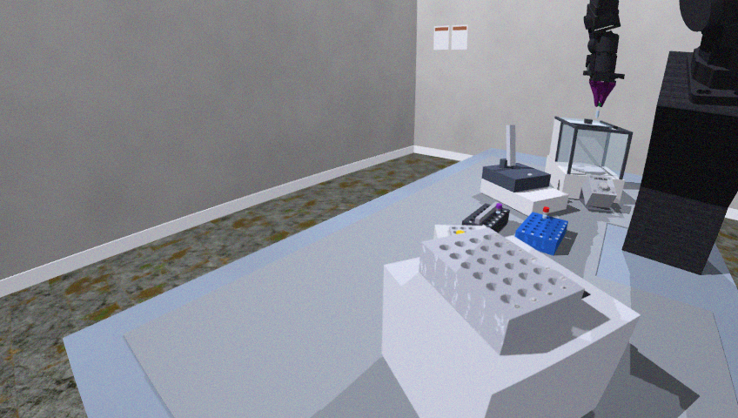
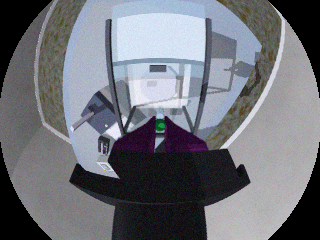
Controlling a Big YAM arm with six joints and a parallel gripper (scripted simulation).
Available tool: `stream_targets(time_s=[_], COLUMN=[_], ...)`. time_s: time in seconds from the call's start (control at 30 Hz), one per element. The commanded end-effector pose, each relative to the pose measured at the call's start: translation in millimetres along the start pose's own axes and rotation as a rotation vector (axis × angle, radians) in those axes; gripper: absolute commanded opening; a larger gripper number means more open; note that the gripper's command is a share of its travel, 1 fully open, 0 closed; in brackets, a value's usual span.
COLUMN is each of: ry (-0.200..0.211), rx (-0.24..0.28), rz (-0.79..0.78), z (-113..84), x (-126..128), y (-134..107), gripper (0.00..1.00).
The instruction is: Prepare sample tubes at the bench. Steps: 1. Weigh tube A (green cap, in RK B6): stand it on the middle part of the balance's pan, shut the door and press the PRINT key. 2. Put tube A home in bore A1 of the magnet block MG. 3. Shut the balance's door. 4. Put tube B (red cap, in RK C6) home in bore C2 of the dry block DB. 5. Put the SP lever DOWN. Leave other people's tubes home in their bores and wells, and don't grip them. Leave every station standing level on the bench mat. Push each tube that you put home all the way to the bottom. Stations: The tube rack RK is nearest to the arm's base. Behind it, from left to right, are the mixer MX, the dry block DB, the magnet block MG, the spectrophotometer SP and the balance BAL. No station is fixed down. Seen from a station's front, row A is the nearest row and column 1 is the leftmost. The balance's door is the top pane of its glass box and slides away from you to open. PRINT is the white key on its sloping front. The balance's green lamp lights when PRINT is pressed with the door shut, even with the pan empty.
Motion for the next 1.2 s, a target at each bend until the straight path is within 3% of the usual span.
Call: stream_targets(time_s=[0.0, 0.07, 0.1, 0.13, 0.17, 0.27, 0.33, 0.37, 0.43, 0.6, 0.63, 0.67, 0.83, 0.9, 0.93, 1.0, 1.1, 1.17], ry=[-0.053, -0.049, -0.051, -0.053, -0.070, -0.080, -0.080, -0.101, -0.112, -0.127, -0.121, -0.141, -0.158, -0.158, -0.166, -0.163, -0.157, -0.148], rx=[-0.071, -0.075, -0.118, -0.118, -0.088, -0.105, -0.105, -0.080, -0.136, -0.165, -0.204, -0.179, -0.220, -0.220, -0.186, -0.246, -0.245, -0.280], rz=[-0.073, -0.080, -0.097, -0.097, -0.107, -0.140, -0.140, -0.151, -0.201, -0.265, -0.283, -0.295, -0.391, -0.391, -0.379, -0.458, -0.464, -0.482], z=[-11.6, -10.4, -23.6, -23.6, -8.9, -4.9, -4.9, 16.7, -0.3, 8.1, -2.7, 10.8, 21.2, 21.2, 41.0, 28.1, 34.6, 28.6], x=[35, 53, 61, 61, 65, 93, 93, 92, 120, 164, 178, 175, 215, 215, 211, 238, 261, 286], y=[7, 9, 29, 29, 9, 8, 8, 2, 4, -4, 11, -8, -23, -23, -27, -34, -43, -35], gripper=[0.09, 0.09, 0.09, 0.09, 0.09, 0.09, 0.09, 0.09, 0.09, 0.09, 0.09, 0.09, 0.09, 0.09, 0.09, 0.09, 0.09, 0.09])
Point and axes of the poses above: the point where the finger pads meet when closed, its own z axis out along the fingers, its own x axis across the jaws, y = z × x, the point moved 9 cm from there along -z, back along the fingers, and after that the axes turned 4 degrees about -z, right-handed, at the moved point
